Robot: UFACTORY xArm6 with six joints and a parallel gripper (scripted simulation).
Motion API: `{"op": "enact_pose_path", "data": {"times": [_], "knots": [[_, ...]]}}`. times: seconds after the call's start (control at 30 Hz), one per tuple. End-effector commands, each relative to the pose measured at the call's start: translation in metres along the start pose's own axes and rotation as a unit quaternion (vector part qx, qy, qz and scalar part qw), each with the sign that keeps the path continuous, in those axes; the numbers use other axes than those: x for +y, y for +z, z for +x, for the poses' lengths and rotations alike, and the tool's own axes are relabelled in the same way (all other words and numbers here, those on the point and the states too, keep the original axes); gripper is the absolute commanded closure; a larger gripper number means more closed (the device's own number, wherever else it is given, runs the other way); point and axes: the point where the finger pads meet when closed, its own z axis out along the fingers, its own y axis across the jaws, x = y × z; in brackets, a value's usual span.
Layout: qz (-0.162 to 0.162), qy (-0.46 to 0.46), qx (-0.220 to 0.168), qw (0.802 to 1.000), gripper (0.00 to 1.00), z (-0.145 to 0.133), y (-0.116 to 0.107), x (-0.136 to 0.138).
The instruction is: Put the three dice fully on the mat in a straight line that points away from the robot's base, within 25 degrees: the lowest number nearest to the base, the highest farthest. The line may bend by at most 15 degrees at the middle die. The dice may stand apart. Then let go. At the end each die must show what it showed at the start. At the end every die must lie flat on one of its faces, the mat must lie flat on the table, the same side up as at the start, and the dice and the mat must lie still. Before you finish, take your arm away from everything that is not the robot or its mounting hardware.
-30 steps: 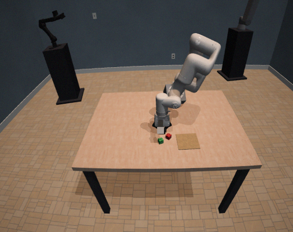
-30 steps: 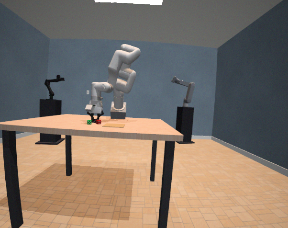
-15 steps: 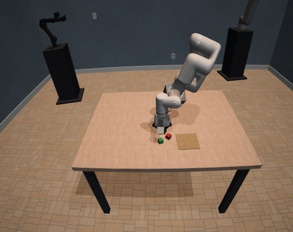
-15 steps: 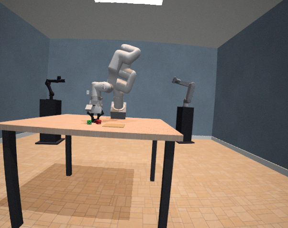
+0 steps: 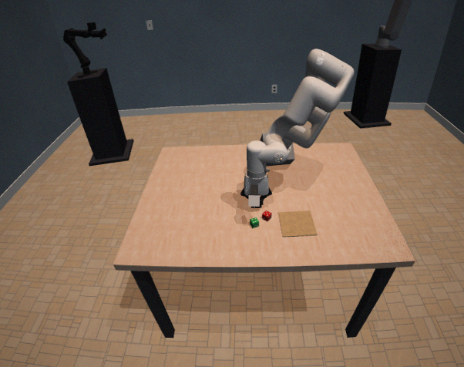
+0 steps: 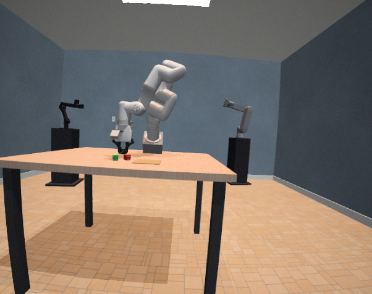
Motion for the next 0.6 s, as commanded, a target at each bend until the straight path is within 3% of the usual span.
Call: {"op": "enact_pose_path", "data": {"times": [0.0,0.23,0.57], "knots": [[0.003,0.0,-0.003,1.0,0.73,0.001,-0.033,-0.001],[0.003,0.0,-0.003,1.0,0.73,0.002,-0.065,-0.001],[0.003,0.0,-0.003,1.0,0.73,0.002,-0.075,-0.001]]}}
